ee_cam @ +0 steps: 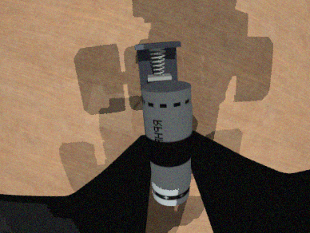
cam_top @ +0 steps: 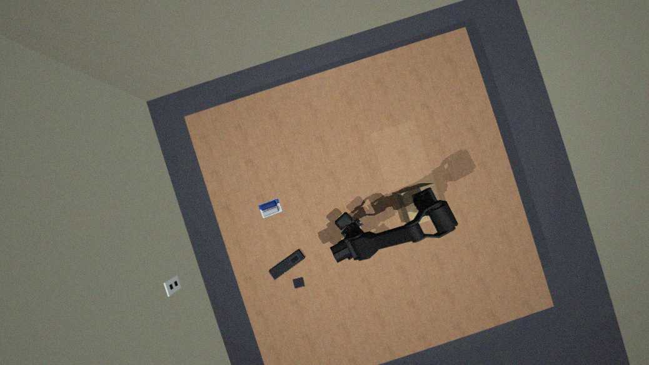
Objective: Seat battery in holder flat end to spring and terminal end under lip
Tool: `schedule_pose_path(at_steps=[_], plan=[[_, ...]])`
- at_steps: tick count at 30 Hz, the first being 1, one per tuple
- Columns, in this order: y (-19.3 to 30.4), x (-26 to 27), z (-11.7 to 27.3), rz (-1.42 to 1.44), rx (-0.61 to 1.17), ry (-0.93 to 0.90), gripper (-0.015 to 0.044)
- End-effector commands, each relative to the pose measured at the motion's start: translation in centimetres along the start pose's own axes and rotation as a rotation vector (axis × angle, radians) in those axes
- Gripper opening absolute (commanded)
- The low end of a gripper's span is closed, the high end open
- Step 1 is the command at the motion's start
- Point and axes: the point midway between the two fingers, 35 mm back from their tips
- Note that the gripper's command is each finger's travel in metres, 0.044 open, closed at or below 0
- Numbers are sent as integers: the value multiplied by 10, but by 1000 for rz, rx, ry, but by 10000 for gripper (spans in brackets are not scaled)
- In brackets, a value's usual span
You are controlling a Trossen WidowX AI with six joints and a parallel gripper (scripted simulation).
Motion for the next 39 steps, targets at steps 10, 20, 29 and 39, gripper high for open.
schedule_pose_path(at_steps=[10, 20, 29, 39], plan=[[4, -1, -23, 4, 152, 17, 73], [8, -1, -40, -3, 261, 28, 73], [5, -1, -43, -4, 310, 32, 73], [3, -1, -47, -5, 376, 39, 73]])
Point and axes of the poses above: the point midway between the two fingers, 35 mm back from their tips, its own z axis back along the fingers, its own x axis across the jaws, y = z × x, and after that the axes turned 8 degrees about -z, right-handed
